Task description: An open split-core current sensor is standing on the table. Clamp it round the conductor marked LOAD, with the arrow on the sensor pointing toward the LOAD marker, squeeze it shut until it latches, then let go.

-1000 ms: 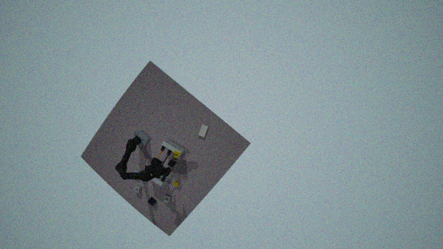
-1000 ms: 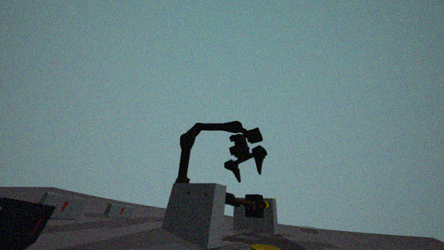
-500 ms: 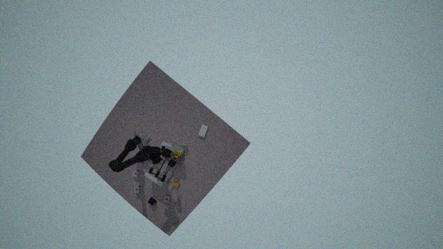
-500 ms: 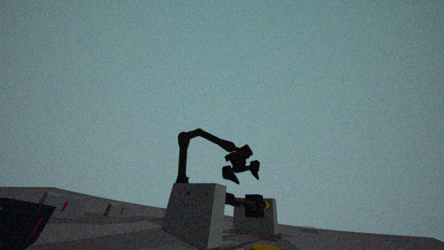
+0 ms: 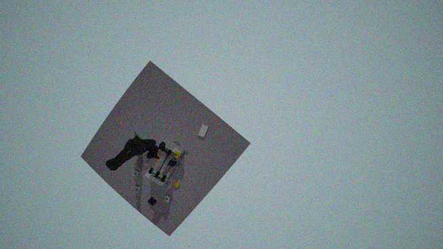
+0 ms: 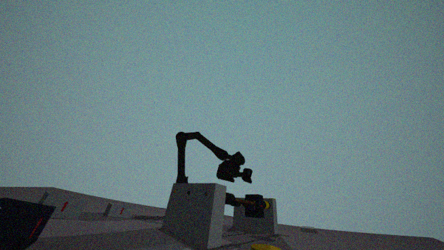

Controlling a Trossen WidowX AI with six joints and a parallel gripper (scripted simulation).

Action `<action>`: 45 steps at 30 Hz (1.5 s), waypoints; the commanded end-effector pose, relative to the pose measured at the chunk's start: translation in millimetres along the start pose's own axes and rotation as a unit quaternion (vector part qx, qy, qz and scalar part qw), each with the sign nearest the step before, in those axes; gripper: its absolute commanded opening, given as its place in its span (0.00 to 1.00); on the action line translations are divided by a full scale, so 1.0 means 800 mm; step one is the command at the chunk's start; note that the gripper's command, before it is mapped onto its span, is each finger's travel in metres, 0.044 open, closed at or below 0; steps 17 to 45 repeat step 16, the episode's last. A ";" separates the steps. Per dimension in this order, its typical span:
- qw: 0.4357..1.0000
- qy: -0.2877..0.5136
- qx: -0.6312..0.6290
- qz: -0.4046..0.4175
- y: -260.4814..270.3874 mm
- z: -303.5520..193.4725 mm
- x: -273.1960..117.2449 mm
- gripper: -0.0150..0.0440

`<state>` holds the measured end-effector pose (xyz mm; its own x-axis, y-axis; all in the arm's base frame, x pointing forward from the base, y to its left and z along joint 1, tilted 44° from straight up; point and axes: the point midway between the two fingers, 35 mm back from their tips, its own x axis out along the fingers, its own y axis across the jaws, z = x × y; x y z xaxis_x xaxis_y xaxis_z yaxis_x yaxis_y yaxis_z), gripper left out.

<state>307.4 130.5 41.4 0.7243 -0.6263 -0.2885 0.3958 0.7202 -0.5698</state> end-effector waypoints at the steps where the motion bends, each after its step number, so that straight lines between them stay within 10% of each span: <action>1: 1.000 0.001 0.000 0.000 0.001 0.000 0.000 1.00; 45: 0.999 0.031 0.037 0.000 0.004 0.003 0.007 1.00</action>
